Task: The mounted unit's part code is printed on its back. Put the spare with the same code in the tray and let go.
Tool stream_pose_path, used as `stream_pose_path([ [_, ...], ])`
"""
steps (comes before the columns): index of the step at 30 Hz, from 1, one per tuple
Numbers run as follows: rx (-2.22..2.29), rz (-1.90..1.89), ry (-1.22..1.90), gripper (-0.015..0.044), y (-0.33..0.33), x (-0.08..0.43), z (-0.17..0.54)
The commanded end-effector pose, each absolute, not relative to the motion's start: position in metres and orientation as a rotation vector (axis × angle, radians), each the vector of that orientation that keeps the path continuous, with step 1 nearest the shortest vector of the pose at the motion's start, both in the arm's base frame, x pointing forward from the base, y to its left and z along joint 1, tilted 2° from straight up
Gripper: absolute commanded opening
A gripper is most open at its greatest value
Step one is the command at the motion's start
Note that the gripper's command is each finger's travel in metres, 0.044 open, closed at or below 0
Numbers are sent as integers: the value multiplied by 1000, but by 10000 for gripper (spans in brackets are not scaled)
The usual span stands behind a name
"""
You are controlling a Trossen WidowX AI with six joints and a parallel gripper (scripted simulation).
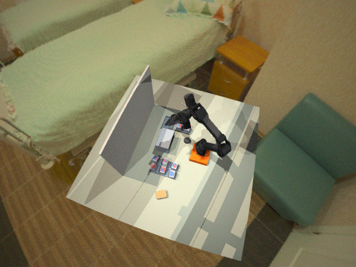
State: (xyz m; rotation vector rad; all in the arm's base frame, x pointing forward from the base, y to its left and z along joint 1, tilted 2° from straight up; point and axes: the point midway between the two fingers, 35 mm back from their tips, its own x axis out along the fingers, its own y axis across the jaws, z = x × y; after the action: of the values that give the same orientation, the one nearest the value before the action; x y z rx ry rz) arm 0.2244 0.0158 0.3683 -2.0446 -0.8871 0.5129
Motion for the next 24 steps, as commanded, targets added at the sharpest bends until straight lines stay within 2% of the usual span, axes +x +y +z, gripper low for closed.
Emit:
stream_pose_path([
  [1,-2045,513,-887,426,16,224,368],
  [8,-1978,553,-825,440,13,231,367],
  [16,-1182,843,-56,440,-10,303,333],
  [24,-540,777,669,440,-18,346,279],
])
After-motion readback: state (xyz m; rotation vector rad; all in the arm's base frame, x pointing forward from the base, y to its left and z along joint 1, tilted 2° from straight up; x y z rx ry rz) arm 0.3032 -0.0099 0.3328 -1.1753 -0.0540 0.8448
